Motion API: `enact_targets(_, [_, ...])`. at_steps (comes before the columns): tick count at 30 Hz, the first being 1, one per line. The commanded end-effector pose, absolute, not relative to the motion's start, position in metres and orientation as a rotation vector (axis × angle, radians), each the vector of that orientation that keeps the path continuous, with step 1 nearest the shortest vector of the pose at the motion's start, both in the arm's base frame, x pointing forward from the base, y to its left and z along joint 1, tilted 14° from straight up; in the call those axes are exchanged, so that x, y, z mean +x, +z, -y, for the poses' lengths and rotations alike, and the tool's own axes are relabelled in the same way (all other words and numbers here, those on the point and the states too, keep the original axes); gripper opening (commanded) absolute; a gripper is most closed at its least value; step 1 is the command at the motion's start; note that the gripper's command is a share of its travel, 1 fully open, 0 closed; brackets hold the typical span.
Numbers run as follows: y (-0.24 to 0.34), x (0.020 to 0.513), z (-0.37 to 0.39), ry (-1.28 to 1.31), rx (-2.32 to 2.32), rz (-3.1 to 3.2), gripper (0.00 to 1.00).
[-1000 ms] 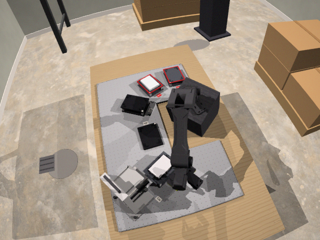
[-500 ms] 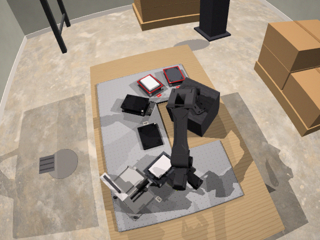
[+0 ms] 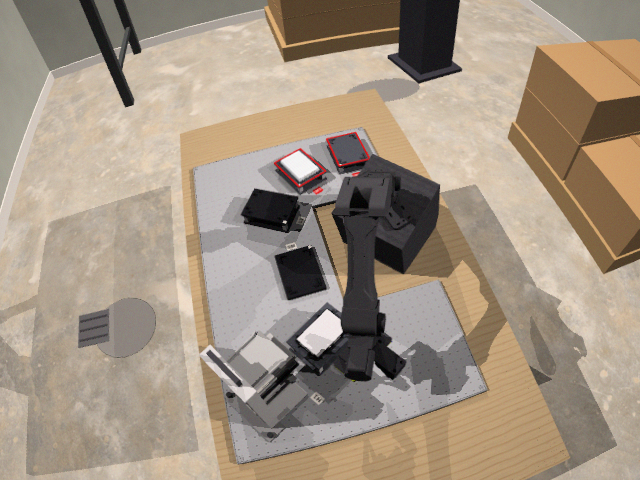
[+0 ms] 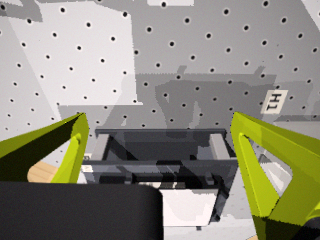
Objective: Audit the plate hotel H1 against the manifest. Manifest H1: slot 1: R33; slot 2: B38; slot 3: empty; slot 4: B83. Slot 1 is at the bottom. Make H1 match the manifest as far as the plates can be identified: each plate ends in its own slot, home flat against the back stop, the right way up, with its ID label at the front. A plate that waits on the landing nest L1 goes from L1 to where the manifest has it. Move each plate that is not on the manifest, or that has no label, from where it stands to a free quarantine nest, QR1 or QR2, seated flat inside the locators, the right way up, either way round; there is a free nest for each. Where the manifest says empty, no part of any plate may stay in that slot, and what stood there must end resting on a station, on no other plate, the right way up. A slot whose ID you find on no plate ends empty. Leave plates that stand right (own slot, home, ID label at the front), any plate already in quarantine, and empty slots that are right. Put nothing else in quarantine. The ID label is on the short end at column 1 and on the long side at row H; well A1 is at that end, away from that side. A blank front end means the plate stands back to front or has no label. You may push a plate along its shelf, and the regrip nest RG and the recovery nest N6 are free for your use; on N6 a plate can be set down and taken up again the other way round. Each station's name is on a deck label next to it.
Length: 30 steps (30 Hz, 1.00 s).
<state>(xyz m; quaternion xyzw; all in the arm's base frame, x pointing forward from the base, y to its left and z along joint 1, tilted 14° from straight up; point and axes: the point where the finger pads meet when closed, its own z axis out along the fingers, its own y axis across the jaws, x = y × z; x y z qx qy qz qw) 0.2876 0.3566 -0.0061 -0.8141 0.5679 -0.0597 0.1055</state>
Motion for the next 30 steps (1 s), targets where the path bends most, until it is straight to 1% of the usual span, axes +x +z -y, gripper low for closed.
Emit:
enact_targets(1, [0.0, 0.288, -0.36, -0.167, -2.385, -1.661, 1.0])
enact_targets(11, [0.0, 0.288, -0.36, -0.167, -2.385, -1.661, 1.0])
enact_targets(19, [0.023, 0.286, -0.366, -0.156, -2.367, -1.641, 1.0])
enact_targets(30, [0.039, 0.281, -0.364, -0.155, -2.367, -1.64, 1.0])
